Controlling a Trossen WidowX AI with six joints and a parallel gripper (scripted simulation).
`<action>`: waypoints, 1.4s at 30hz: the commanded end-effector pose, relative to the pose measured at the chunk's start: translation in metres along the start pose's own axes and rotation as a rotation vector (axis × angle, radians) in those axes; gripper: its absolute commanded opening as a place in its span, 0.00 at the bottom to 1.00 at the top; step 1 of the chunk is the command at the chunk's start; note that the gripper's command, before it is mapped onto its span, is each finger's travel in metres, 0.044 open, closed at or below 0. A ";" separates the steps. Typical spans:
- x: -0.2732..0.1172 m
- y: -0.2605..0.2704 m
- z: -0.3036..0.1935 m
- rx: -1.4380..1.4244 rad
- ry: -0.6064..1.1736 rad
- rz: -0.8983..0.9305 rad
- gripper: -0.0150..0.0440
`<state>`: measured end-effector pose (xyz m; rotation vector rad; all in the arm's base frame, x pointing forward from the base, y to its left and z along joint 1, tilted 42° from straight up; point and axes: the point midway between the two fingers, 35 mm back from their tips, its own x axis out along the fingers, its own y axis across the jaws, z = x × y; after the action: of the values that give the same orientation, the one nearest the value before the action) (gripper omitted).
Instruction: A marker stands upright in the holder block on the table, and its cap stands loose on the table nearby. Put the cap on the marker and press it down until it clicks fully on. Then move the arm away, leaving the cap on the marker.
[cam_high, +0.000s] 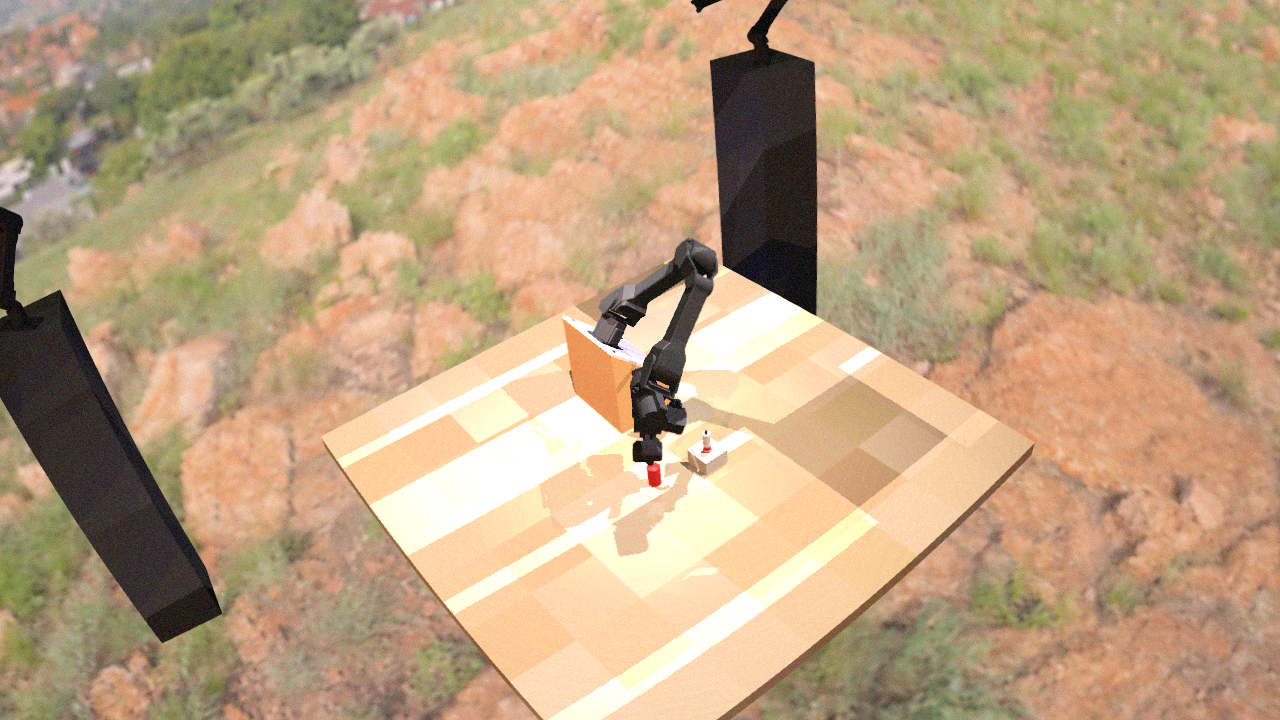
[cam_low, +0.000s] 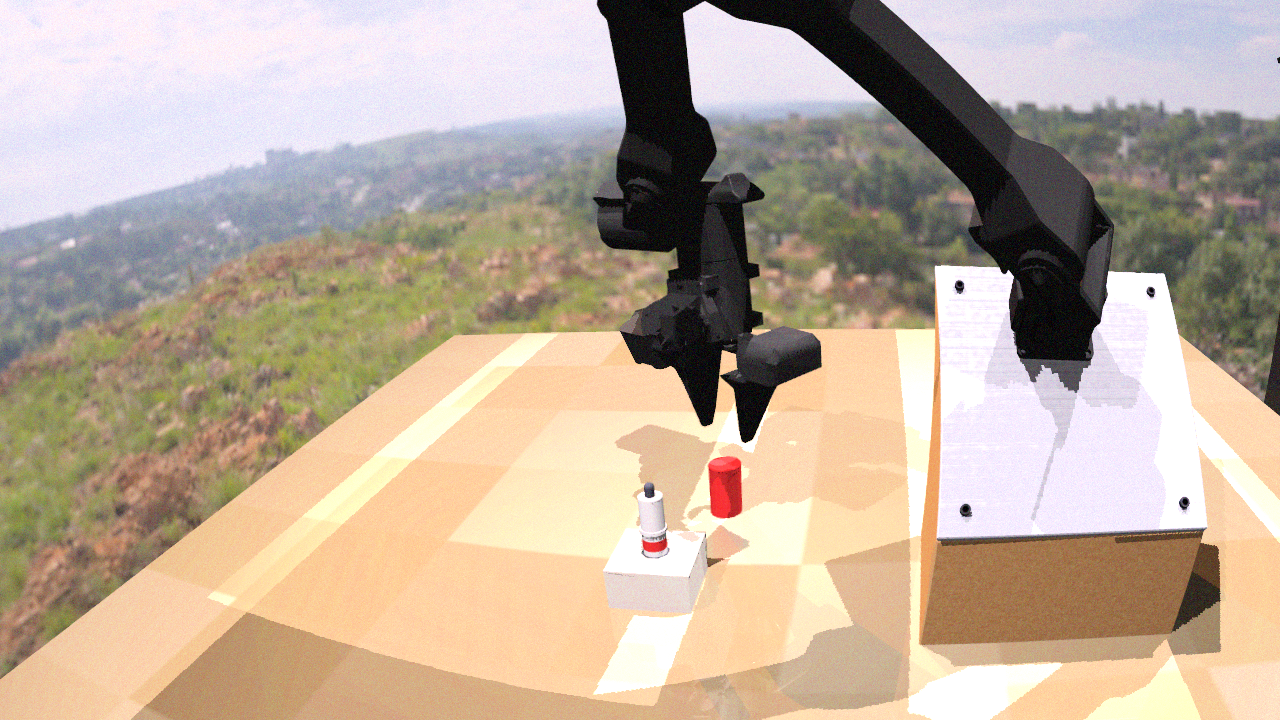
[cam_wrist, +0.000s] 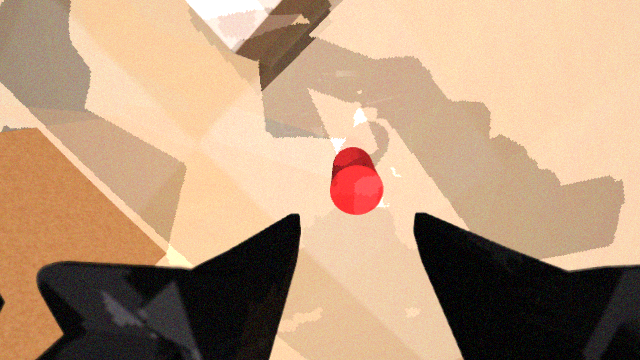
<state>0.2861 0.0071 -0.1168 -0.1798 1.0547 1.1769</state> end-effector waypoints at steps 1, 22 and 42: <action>0.010 -0.001 0.002 0.002 -0.008 -0.006 0.68; 0.041 -0.002 0.003 0.002 -0.008 -0.005 0.68; 0.068 0.000 0.004 0.002 -0.010 -0.003 0.59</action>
<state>0.2875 0.0531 -0.1648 -0.1774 1.0493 1.1735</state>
